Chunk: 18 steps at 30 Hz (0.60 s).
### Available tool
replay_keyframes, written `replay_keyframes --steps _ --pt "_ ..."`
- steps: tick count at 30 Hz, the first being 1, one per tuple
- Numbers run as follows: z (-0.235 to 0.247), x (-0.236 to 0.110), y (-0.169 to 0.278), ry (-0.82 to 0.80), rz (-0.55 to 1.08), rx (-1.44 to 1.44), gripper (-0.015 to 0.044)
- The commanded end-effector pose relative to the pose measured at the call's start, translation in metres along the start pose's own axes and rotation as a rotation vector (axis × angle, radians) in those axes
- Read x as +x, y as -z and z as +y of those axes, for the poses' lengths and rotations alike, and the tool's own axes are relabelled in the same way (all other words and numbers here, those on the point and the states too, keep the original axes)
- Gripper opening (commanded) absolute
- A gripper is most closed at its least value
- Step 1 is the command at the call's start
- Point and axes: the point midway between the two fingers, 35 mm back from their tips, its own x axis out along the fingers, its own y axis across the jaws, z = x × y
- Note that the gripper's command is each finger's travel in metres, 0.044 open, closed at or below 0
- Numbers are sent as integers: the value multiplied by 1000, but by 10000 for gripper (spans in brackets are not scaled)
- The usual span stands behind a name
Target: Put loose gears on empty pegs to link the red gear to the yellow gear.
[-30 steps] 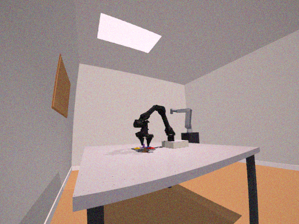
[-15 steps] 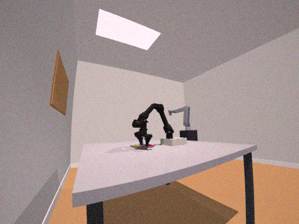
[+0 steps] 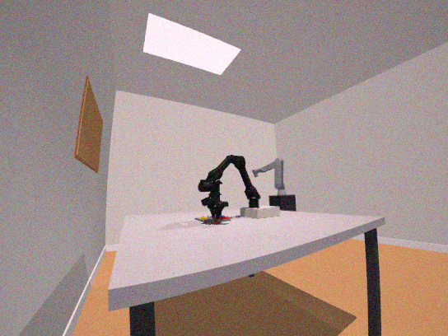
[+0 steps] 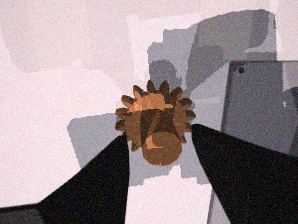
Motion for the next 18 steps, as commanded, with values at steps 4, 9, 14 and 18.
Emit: replay_keyframes --steps 4,9,14,18 --pt "0 1 0 0 0 -5 79" --pt "0 1 0 0 0 -5 45" --pt "0 -3 -1 0 0 -5 0" --pt "1 -12 -3 0 0 -5 0"
